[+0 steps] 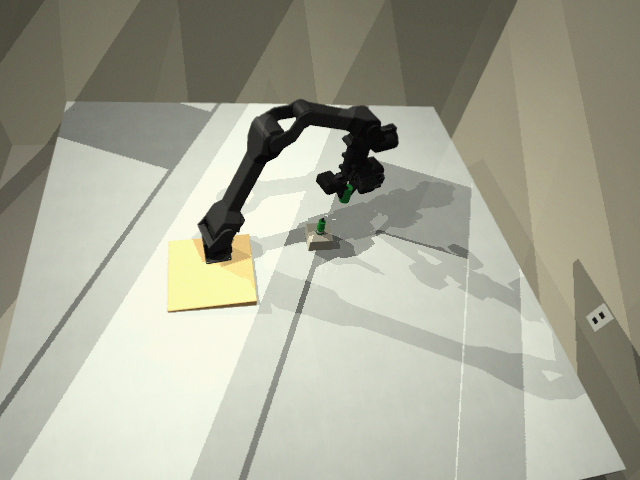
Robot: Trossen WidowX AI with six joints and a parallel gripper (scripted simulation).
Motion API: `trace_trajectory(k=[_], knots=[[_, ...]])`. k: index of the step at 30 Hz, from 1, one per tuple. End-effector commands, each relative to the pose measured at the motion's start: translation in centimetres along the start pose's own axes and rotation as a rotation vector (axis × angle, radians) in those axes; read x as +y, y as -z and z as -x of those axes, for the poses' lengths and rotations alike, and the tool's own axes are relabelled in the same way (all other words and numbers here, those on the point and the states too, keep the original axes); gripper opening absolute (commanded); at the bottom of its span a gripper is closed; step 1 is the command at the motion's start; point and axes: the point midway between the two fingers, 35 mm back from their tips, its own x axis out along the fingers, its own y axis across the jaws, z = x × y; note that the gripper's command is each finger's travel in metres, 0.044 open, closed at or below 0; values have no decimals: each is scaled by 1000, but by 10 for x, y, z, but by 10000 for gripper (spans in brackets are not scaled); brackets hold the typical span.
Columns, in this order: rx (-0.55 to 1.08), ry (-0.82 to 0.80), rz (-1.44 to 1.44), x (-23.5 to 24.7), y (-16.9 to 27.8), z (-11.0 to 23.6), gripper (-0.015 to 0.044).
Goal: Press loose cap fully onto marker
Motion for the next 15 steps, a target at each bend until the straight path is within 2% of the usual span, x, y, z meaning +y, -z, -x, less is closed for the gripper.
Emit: trace_trajectory(k=[1,15], knots=[[-6,2,1,-10,-8,7,0],[-8,5,1,-51,-33,30,0]])
